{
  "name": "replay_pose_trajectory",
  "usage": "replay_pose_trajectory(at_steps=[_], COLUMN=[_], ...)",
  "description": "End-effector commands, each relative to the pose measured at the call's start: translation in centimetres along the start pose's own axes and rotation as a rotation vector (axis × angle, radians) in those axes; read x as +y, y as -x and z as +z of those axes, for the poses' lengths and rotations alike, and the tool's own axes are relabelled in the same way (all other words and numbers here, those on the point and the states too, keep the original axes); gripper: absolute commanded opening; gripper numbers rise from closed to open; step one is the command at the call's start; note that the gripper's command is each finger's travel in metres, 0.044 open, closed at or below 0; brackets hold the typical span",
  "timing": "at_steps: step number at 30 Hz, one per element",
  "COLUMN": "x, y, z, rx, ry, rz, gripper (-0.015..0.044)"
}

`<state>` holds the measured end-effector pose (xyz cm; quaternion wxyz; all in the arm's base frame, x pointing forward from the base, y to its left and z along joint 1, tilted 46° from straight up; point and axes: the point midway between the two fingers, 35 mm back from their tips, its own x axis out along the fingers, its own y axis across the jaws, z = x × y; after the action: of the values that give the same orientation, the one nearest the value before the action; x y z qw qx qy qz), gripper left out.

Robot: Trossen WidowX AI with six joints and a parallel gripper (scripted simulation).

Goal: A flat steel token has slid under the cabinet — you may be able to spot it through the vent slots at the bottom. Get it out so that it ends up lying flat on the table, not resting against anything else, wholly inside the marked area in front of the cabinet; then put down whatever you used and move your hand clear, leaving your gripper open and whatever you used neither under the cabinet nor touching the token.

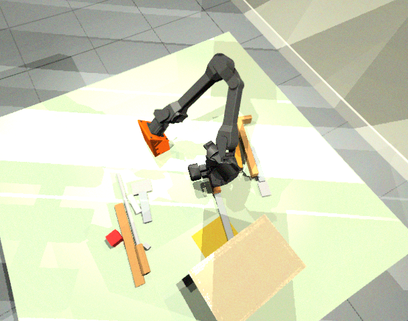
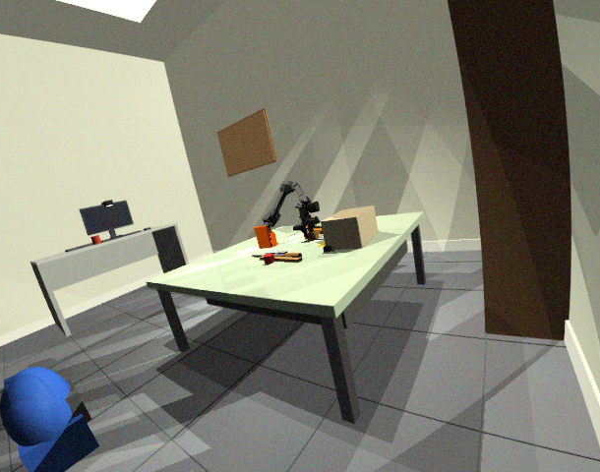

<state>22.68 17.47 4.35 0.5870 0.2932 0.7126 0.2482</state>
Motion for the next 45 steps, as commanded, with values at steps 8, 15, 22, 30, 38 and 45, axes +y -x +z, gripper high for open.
replay_pose_trajectory(at_steps=[8,15,22,30,38,45], x=[0.0,0.1,0.2,0.3,0.3,0.3], y=[-0.1,-0.1,-0.1,0.0,0.1,0.1], z=[-1.5,-2.2,-3.0,-2.8,-2.8,-2.8], rx=[0.003,0.003,0.004,0.001,0.002,0.002], ry=[-0.003,-0.004,-0.004,-0.015,-0.079,-0.137], rz=[-0.001,-0.001,0.0,0.0,0.0,0.0], gripper=[0.0,0.0,0.0,0.0,0.0,0.0])
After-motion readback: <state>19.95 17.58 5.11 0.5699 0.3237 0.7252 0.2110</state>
